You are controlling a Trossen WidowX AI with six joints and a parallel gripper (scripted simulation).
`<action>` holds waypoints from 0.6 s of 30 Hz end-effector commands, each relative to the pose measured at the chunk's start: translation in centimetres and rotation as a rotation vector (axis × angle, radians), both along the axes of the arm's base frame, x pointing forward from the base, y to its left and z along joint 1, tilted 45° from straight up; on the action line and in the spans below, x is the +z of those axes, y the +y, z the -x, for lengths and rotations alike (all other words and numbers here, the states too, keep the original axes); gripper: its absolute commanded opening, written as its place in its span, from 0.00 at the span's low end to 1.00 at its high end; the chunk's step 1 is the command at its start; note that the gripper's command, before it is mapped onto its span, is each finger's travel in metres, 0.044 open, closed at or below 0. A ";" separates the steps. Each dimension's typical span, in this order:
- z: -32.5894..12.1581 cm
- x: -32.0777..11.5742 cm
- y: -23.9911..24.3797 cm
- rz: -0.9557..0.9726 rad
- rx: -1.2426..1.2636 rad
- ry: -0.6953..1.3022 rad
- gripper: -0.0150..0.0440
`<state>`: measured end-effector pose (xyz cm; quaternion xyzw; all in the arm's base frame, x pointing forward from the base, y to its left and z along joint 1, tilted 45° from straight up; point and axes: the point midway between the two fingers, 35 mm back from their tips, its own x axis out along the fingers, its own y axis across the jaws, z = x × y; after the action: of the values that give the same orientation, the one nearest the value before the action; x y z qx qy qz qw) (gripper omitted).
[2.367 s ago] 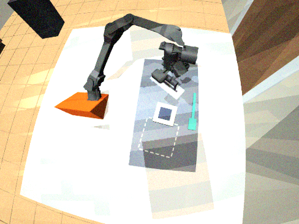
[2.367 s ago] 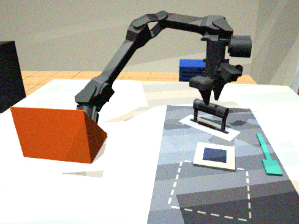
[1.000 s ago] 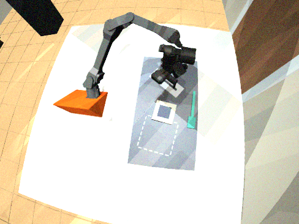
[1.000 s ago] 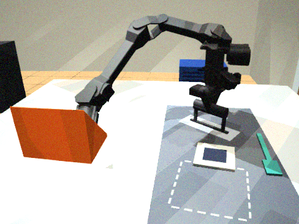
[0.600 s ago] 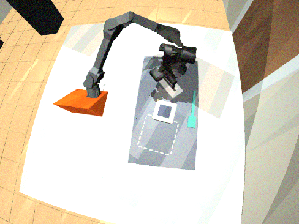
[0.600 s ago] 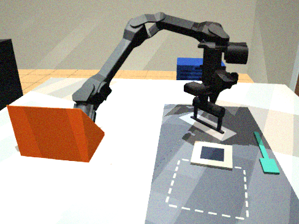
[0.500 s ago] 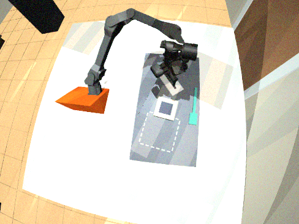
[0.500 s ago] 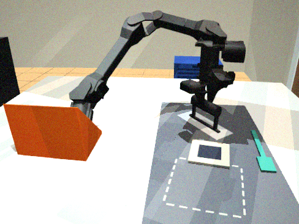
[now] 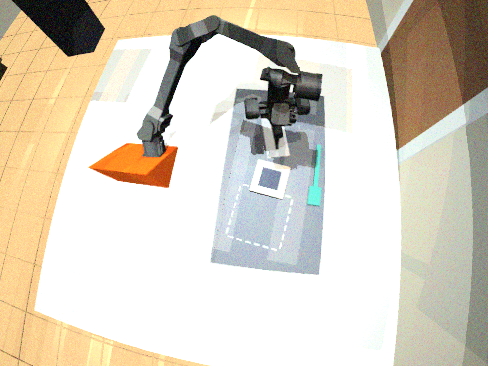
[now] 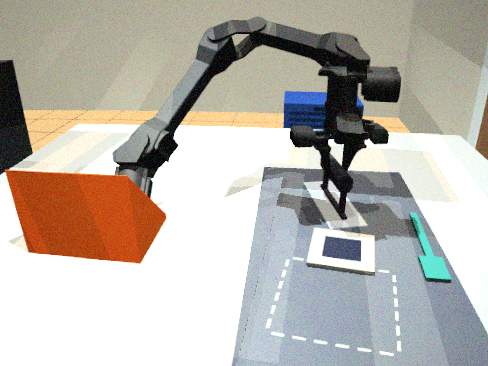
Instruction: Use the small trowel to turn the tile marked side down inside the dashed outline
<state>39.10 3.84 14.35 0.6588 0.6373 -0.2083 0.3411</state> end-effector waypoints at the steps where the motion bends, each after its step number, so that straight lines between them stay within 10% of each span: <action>1: 0.2 -0.1 0.2 -0.019 -0.090 0.102 0.47; 18: 0.2 -0.1 0.2 -0.051 -0.323 0.332 0.47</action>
<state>39.10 3.87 14.35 0.7164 0.5785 -0.3392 0.1924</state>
